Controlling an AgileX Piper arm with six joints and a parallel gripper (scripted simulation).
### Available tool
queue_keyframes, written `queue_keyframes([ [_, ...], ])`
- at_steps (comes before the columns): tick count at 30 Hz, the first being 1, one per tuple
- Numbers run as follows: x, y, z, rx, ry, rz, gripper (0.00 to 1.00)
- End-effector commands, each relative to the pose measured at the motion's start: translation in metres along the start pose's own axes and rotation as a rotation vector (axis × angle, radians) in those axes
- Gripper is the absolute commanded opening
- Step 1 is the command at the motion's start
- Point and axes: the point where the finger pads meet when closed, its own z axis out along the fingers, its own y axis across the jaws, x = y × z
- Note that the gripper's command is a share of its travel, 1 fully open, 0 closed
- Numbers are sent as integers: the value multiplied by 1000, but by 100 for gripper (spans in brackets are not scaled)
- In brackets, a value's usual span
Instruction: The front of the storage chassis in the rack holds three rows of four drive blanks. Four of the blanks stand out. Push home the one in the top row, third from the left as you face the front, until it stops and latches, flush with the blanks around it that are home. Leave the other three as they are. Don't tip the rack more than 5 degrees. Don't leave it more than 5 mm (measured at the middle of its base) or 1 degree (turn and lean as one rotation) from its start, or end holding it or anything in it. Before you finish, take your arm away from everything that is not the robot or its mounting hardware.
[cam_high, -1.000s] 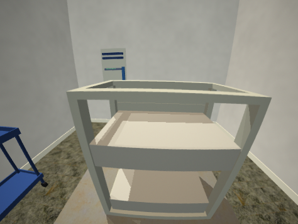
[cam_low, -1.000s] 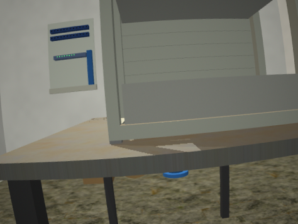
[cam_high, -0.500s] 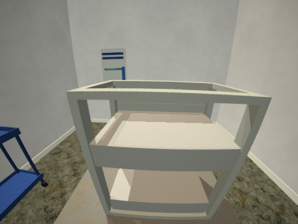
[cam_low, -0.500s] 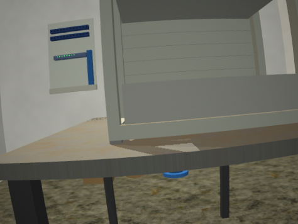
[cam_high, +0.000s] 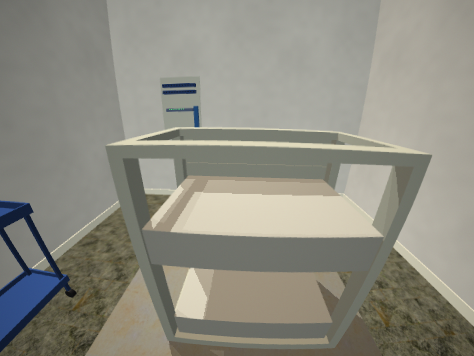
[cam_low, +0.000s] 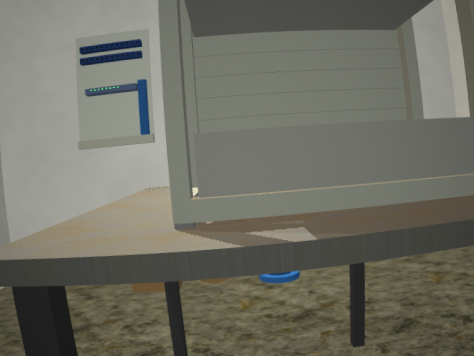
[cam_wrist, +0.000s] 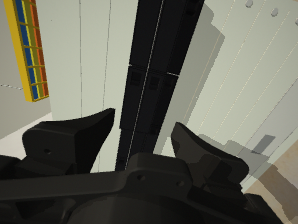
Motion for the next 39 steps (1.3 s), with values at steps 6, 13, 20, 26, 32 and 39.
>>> queue_keyframes([
  [6, 0, 1, 1, -2, 0, 1, 100],
  [13, 0, 1, 1, -2, 0, 1, 100],
  [20, 0, 1, 1, -2, 0, 1, 100],
  [26, 0, 1, 1, -2, 0, 1, 0],
  [32, 0, 1, 1, -2, 0, 1, 0],
  [39, 0, 1, 1, -2, 0, 1, 0],
])
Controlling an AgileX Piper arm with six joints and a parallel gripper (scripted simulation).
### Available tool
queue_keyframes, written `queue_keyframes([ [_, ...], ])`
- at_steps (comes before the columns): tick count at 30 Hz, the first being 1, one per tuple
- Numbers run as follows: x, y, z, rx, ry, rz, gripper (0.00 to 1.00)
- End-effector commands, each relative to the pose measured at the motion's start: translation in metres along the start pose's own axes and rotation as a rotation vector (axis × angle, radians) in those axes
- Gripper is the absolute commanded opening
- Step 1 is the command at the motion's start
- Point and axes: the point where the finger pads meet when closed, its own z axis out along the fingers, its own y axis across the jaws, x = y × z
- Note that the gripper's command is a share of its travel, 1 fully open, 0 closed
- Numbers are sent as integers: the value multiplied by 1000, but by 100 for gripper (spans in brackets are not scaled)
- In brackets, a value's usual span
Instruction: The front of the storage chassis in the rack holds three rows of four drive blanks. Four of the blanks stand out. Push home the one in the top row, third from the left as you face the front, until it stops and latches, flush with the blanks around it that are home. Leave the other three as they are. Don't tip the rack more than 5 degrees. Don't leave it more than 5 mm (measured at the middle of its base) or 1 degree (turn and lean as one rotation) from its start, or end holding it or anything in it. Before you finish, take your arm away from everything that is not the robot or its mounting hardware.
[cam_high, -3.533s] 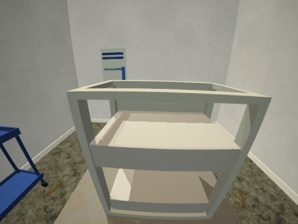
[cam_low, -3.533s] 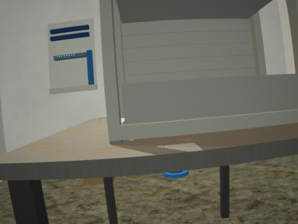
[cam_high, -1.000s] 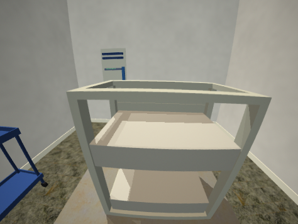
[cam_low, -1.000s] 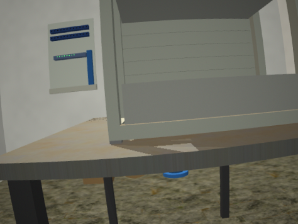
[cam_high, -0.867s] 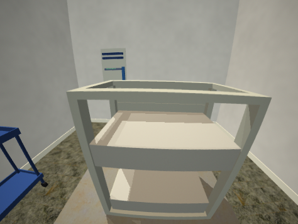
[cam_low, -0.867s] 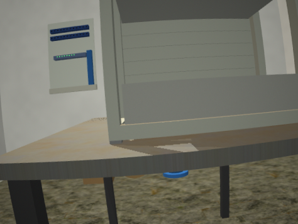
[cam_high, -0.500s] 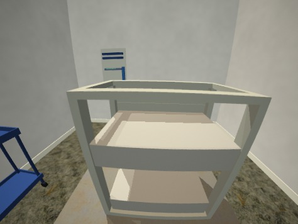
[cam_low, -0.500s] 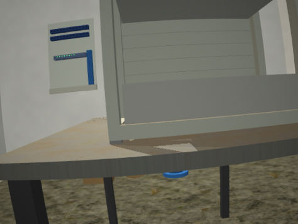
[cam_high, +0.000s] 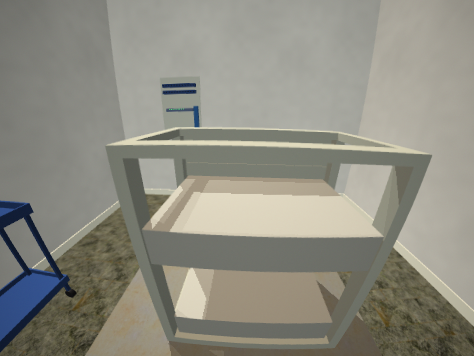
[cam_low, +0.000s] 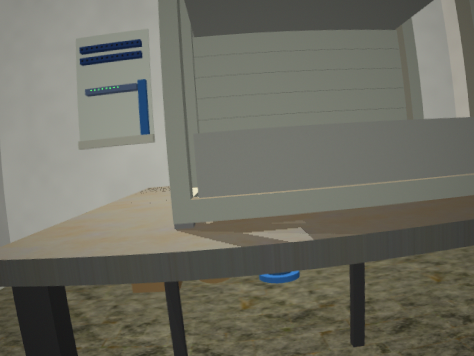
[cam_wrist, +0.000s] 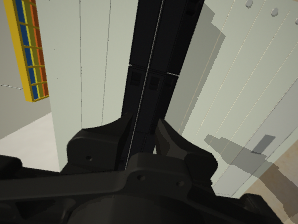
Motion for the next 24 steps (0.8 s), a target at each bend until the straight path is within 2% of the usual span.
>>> queue_keyframes([
  [1, 0, 1, 1, -2, 0, 1, 0],
  [17, 0, 1, 0, -2, 0, 1, 0],
  [24, 3, 24, -16, -2, 0, 1, 0],
])
